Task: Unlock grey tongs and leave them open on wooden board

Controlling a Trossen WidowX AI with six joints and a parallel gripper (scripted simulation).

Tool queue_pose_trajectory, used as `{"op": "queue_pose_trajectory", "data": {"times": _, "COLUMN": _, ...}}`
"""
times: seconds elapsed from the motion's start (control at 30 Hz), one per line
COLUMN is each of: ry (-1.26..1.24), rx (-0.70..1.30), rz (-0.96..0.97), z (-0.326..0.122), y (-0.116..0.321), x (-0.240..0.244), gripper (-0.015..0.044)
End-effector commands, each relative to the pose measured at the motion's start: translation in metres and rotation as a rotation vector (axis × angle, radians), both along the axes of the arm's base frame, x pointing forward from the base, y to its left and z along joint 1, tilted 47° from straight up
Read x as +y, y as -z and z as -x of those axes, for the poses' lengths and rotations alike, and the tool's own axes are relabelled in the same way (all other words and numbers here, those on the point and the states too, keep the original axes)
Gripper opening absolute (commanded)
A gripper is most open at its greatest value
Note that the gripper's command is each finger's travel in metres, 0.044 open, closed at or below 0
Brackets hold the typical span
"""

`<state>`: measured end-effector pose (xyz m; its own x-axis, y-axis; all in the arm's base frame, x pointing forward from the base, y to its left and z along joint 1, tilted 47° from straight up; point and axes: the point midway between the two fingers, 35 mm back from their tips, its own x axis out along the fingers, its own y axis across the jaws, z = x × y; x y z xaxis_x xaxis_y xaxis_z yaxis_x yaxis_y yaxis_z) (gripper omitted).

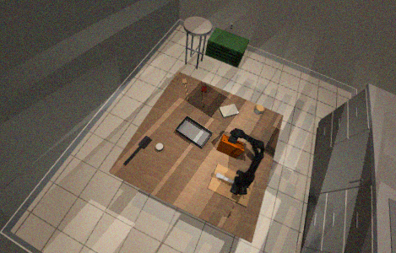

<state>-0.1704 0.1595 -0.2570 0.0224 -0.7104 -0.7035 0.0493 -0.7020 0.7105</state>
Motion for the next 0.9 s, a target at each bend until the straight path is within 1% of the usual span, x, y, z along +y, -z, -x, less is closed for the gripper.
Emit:
{"op": "queue_pose_trajectory", "data": {"times": 0.0, "ry": 0.006, "rx": -0.006, "rz": 0.008, "z": -0.002, "y": 0.005, "x": -0.008, "gripper": -0.015}}
{"op": "queue_pose_trajectory", "data": {"times": 0.73, "ry": 0.006, "rx": -0.006, "rz": 0.011, "z": -0.005, "y": 0.023, "x": -0.031, "gripper": -0.015}}
{"op": "queue_pose_trajectory", "data": {"times": 0.87, "ry": 0.0, "rx": -0.001, "rz": 0.006, "z": -0.004, "y": 0.022, "x": -0.028, "gripper": -0.0045}}
